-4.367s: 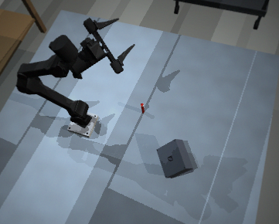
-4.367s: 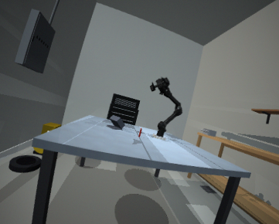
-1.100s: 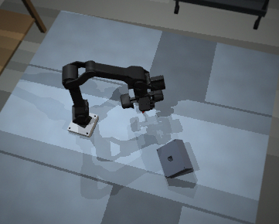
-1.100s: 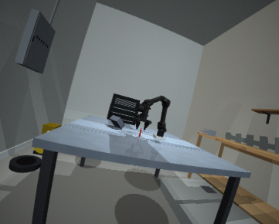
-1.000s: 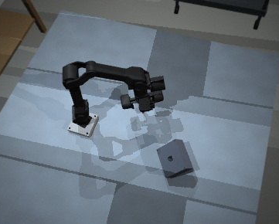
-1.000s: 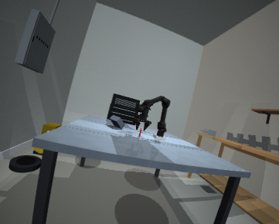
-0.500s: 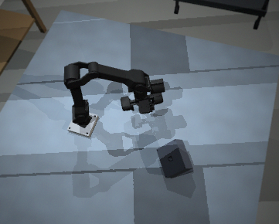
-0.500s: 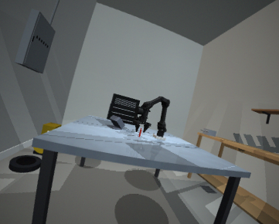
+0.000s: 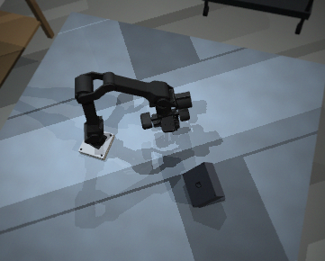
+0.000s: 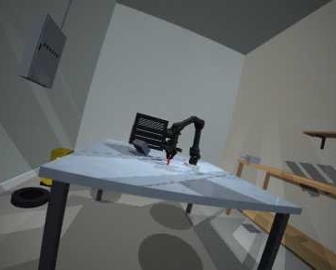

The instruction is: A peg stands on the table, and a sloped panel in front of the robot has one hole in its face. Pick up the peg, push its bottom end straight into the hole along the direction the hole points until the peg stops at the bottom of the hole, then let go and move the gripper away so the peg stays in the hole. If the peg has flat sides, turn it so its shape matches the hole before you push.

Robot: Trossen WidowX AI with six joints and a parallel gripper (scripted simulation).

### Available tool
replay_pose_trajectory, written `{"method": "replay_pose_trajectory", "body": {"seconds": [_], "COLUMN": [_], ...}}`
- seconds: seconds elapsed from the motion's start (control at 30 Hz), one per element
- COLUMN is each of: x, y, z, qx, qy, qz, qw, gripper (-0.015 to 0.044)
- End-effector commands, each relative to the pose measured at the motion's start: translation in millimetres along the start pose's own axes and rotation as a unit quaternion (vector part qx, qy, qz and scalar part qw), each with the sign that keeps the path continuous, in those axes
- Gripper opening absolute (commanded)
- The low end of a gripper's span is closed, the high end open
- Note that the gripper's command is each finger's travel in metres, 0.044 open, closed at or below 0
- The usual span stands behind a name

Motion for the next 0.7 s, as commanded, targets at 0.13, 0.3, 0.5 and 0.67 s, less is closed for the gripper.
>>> {"method": "replay_pose_trajectory", "body": {"seconds": [0.13,0.3,0.5,0.67], "x": [0,0,0,0], "y": [0,0,1,2], "z": [0,0,-2,-16], "qx": [-0.001,-0.001,-0.001,0.0], "qy": [0.0,0.0,0.0,0.0], "qz": [0.0,0.0,0.0,0.001], "qw": [1.0,1.0,1.0,1.0], "gripper": [0.002,0.0,0.0,0.0]}}
Point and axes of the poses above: the point midway between the two fingers, 35 mm back from their tips, its own z axis out along the fingers, its own y axis across the jaws, x = y × z, the point moved 3 cm from there along -z, back along the fingers, and after that the axes turned 3 degrees about -z, right-handed, at the moved point
